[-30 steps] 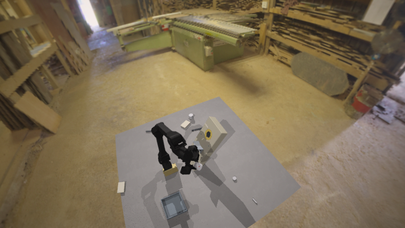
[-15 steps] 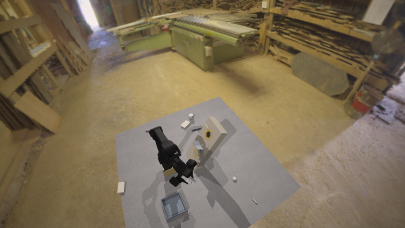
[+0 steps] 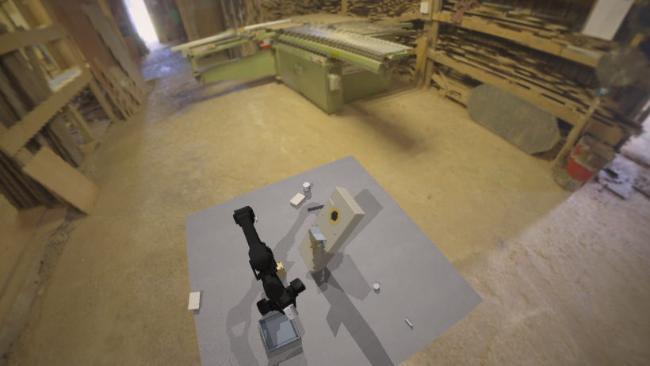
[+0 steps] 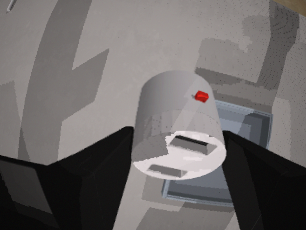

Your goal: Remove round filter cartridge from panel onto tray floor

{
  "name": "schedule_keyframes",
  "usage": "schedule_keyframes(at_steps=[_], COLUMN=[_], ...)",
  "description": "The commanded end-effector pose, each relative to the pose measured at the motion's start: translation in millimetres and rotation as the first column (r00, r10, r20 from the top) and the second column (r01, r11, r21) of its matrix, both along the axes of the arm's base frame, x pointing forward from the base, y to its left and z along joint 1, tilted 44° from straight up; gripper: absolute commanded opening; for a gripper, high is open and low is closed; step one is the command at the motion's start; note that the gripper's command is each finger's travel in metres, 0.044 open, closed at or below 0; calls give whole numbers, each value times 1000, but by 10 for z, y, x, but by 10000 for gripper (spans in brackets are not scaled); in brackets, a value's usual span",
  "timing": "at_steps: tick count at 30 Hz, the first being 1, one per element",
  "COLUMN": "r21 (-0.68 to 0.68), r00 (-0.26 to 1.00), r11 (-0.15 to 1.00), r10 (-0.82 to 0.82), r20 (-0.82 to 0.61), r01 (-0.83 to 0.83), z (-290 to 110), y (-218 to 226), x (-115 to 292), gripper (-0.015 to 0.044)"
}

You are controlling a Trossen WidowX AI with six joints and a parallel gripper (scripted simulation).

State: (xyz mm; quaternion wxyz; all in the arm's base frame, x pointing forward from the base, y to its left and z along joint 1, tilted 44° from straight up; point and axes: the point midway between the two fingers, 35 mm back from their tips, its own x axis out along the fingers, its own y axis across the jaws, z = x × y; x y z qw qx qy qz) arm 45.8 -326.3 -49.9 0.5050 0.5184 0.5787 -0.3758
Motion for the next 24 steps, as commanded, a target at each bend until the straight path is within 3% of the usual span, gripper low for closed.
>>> schedule_keyframes(at_steps=[1,15,24], r21=[-6,-40,-43], r00=[998,941,937], r11=[999,969,966], r10=[-51,-248,-257], r20=[-48,-230,-238], r01=[51,245,254], z=[-122,-522,-735], y=[74,531,705], x=[-188,-875,-924], gripper=[0,0,0])
